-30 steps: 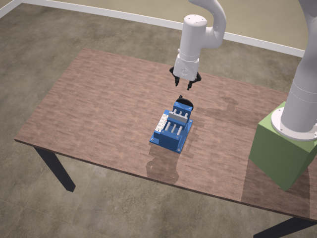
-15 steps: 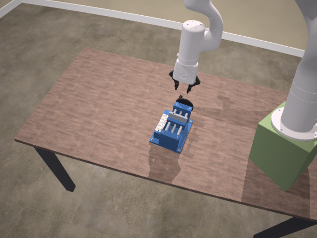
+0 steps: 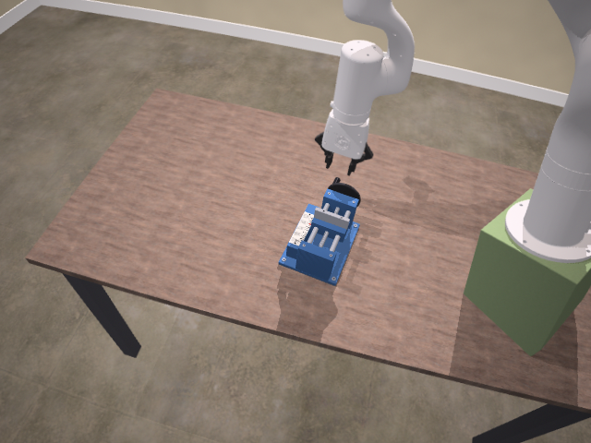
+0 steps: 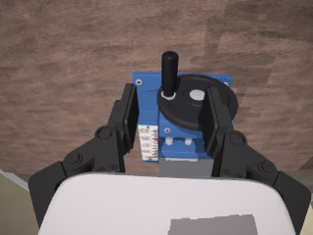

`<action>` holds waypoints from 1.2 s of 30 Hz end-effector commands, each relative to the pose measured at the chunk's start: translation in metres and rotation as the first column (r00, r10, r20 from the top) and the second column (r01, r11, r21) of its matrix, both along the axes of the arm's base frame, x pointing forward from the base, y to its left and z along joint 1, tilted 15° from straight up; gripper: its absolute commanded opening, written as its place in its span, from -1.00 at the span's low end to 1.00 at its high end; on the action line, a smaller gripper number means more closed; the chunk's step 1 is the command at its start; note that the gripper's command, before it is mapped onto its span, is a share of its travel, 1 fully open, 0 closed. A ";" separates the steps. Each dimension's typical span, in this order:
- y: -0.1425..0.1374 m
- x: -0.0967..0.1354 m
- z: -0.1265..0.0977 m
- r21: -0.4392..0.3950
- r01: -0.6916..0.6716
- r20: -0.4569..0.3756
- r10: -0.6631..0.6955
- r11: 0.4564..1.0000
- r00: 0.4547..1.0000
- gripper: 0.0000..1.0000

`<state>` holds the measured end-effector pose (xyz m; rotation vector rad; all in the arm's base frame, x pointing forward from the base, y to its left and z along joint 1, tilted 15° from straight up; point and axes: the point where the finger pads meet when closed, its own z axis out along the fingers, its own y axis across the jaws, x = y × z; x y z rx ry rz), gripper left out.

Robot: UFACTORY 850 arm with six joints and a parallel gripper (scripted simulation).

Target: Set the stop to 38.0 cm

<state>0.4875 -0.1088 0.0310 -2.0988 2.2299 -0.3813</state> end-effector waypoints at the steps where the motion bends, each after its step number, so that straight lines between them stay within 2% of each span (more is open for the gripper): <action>1: -0.001 0.002 -0.006 0.002 -0.001 0.007 0.001 1.000 1.000 0.13; 7: -0.002 0.004 -0.016 0.002 -0.001 0.007 0.001 1.000 1.000 0.13; 18: -0.008 0.012 -0.054 0.002 -0.001 0.007 0.001 1.000 1.000 0.13; 26: -0.009 0.015 -0.064 0.002 -0.001 0.007 0.001 1.000 1.000 0.13; 36: -0.009 0.015 -0.065 0.002 -0.001 0.007 0.001 1.000 1.000 0.13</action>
